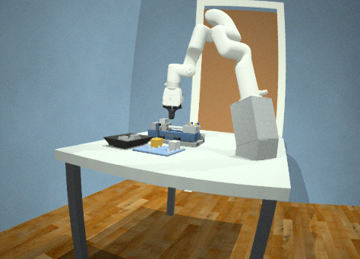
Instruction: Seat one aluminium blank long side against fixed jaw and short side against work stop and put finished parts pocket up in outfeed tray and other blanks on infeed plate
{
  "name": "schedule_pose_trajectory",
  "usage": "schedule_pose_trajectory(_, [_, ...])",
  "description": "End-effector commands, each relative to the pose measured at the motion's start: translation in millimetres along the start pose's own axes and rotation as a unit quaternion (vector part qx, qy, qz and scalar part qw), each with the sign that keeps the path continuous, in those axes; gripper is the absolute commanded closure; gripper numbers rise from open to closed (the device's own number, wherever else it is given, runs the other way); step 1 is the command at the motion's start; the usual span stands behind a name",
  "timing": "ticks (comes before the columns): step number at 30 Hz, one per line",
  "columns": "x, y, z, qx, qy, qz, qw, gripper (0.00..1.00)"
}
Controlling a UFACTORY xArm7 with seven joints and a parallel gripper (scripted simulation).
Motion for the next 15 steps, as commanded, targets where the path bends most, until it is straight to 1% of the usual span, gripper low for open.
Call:
schedule_pose_trajectory(1, [-1.2, -0.8, 0.1, 0.0, 0.0, 0.002, 1.0, 1.0])
schedule_pose_trajectory(15, [-2.6, -0.9, 0.1, 0.0, 0.0, 0.002, 1.0, 1.0])
Point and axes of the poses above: the point where the finger pads meet when closed, its own y axis out along the fingers, its own x axis across the jaws, z = x × y, the point moved 4 cm from there along -y, back along the fingers, and after that the axes turned 12 degrees about y, right-handed, at the moved point
